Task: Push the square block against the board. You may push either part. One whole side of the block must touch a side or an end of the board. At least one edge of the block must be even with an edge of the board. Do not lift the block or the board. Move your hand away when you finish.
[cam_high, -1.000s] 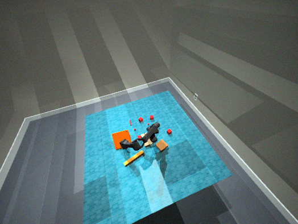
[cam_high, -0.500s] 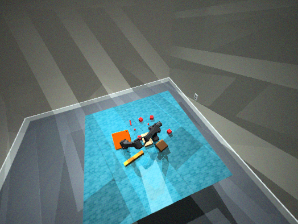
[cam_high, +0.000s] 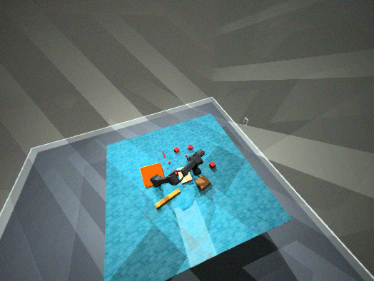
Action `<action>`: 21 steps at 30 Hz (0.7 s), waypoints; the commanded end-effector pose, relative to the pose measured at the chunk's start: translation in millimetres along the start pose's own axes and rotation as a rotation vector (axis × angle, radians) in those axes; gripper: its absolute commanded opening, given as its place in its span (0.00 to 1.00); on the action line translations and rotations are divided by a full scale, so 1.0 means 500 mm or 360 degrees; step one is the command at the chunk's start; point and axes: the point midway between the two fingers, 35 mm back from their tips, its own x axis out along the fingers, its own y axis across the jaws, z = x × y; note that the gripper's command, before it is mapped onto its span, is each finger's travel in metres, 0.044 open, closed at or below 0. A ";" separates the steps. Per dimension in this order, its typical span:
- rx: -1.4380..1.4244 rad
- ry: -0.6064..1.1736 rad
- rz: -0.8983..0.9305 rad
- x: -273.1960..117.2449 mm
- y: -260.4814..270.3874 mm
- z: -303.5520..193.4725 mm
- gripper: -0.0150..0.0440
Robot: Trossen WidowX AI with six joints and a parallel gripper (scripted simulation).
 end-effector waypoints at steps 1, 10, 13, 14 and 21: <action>0.0014 -0.0037 0.0010 -0.057 0.001 0.004 0.25; 0.0014 -0.0033 0.0009 -0.077 -0.043 -0.098 0.25; 0.0014 -0.0030 0.0009 -0.080 -0.067 -0.171 0.25; 0.0013 -0.0030 0.0009 -0.079 -0.073 -0.195 0.25; 0.0013 -0.0024 0.0006 -0.049 -0.102 -0.349 0.25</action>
